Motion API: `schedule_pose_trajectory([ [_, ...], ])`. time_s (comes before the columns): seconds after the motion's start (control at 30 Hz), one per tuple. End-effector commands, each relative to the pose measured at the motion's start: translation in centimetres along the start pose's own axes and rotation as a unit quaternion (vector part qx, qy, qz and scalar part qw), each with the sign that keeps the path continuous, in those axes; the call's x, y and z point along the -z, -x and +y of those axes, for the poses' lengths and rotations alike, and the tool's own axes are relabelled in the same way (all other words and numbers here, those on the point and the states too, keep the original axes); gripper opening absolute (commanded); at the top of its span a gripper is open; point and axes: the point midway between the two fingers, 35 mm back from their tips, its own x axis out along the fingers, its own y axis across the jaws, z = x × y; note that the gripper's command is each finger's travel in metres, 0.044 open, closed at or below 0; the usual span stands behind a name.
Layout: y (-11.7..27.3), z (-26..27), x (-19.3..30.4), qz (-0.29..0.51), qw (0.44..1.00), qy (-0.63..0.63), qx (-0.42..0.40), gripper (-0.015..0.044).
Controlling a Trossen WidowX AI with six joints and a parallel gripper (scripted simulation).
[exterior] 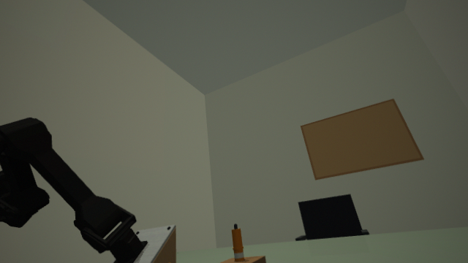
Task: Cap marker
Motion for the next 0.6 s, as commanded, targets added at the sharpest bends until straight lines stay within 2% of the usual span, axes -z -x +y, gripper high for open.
schedule_pose_trajectory([
  [0.0, 0.0, 0.3, -0.1, -0.003, 1.0, 0.004, -0.003, 0.0374],
  [0.17, 1.3, 7.3, -3.4, -0.082, 0.989, 0.103, -0.073, 0.025],
  [0.37, 5.5, 16.6, -7.3, -0.204, 0.943, 0.22, -0.144, 0.025],
  [0.57, 10.6, 23.1, -10.0, -0.312, 0.886, 0.296, -0.175, 0.025],
])
